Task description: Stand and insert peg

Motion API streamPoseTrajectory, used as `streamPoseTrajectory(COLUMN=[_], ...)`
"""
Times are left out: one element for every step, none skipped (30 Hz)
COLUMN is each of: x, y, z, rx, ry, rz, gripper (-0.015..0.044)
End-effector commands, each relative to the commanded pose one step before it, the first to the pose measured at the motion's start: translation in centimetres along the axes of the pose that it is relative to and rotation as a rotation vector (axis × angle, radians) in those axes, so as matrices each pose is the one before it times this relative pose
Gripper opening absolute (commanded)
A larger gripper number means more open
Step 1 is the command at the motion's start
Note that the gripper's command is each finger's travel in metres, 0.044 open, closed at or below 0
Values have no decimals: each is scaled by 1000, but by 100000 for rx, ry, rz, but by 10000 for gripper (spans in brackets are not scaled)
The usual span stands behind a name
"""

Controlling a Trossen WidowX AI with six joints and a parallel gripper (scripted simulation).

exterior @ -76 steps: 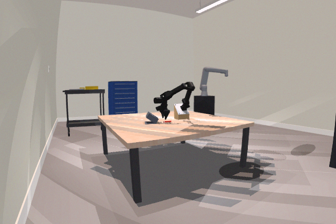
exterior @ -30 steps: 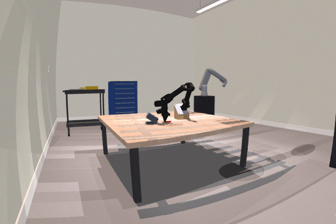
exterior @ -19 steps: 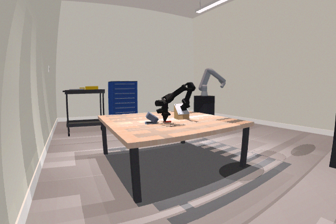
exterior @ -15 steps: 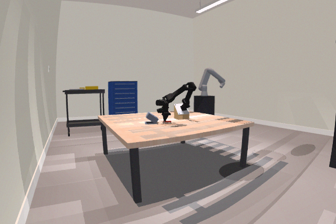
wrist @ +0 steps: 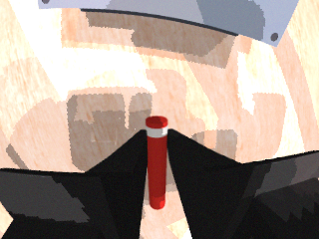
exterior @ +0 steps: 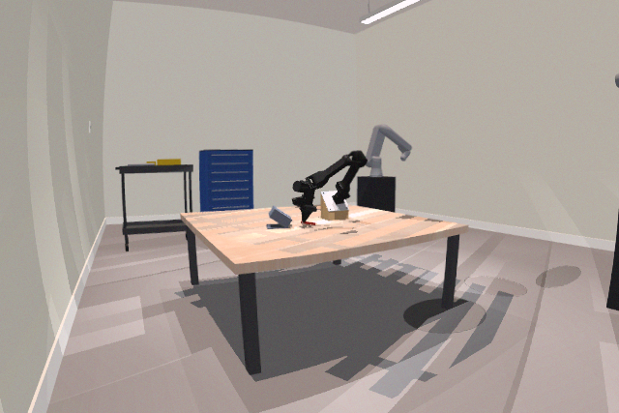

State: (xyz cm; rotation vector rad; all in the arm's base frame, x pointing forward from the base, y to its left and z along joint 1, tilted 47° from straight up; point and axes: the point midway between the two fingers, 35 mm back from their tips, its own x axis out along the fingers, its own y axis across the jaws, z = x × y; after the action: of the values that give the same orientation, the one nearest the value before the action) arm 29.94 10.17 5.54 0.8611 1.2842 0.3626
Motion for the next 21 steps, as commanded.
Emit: streamPoseTrajectory(x=[-248,-59,-59,-59,-59,-59,-59,-59,-59,-59,-59,-59,-59,-59,-59,-59,-59,-59,-59,-59,-59], y=[-48,0,0,0,0,0,0,0,0,0,0,0,0,0,0,0,0,0,0,0,0], z=[-242,-31,-31,-31,-31,-31,-31,-31,-31,-31,-31,-31,-31,-31,-31,-31,-31,-31,-31,-31,-31], rx=[471,7,7,7,7,7,7,7,7,7,7,7,7,7,7,7,7,7,7,7,7], ry=[-3113,-867,-867,-867,-867,-867,-867,-867,-867,-867,-867,-867,-867,-867,-867,-867,-867,-867,-867,-867,-867], rz=[-172,-2,-2,-2,-2,-2,-2,-2,-2,-2,-2,-1,-1,-1,-1,-1,-1,-1,-1,-1,-1], gripper=[49,49,49,49,49,49,49,49,49,49,49,49,49,49,49,49,49,49,49,49,49])
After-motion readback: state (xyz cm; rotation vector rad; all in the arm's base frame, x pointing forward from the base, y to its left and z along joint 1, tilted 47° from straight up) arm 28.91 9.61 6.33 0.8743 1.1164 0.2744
